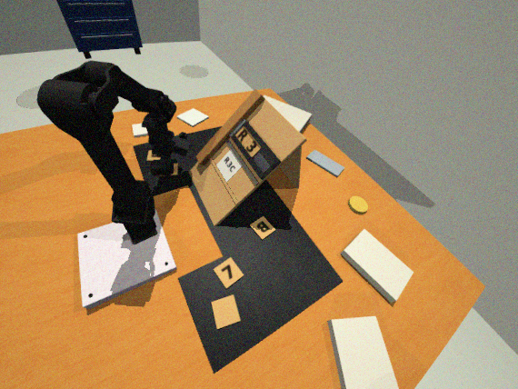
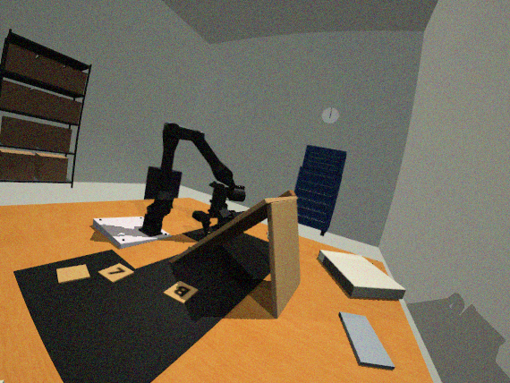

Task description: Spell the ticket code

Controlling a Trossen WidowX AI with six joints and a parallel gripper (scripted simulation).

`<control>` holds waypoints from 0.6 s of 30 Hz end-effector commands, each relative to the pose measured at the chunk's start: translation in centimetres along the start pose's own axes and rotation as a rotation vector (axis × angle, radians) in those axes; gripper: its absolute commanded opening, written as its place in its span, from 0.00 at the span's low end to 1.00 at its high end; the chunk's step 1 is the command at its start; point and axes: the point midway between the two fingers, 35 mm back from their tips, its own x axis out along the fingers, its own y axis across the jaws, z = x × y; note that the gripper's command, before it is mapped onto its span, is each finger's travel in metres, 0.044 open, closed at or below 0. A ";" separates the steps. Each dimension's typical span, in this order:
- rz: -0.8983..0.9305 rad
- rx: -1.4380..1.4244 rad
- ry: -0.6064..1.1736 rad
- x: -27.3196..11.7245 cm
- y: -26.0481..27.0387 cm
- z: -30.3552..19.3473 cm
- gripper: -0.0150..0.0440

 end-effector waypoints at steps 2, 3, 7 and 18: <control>0.000 0.004 -0.005 -0.4 0.0 0.0 0.25; 0.000 0.004 -0.005 -0.4 0.0 0.0 0.25; 0.000 0.004 -0.005 -0.6 0.0 -0.1 0.25; 0.000 0.004 -0.005 -1.2 -0.1 -0.2 0.25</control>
